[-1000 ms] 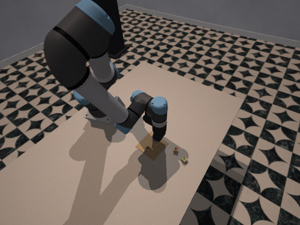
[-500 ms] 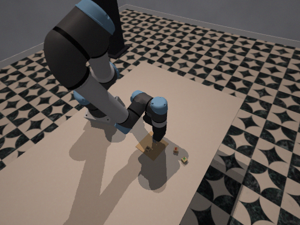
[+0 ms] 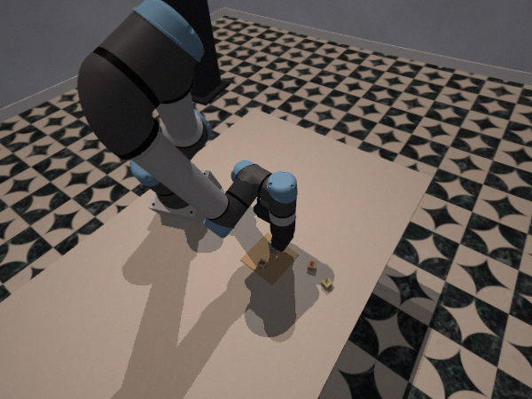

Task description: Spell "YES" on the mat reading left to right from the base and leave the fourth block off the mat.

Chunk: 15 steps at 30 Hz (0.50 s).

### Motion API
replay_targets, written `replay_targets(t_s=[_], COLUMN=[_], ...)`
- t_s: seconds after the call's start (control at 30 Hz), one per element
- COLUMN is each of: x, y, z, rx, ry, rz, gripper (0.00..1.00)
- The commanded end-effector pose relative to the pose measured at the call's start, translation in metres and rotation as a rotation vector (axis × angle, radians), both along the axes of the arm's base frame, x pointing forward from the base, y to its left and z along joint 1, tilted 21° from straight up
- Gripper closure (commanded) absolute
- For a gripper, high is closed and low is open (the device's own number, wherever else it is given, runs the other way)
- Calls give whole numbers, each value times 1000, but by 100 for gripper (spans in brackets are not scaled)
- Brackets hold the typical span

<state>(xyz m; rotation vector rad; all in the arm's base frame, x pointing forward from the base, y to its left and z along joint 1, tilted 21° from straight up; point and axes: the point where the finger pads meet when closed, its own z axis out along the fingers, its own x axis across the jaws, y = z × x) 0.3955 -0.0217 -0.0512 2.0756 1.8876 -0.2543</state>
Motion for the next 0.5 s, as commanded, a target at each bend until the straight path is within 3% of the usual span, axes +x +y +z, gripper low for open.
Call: replay_targets(t_s=[0.0, 0.27, 0.47], x=[-1, -1, 0], y=[0, 2, 7], z=[-1, 3, 20], rx=[1, 1, 0], ry=[3, 0, -4], rz=[-1, 1, 1], gripper=[21, 21, 21])
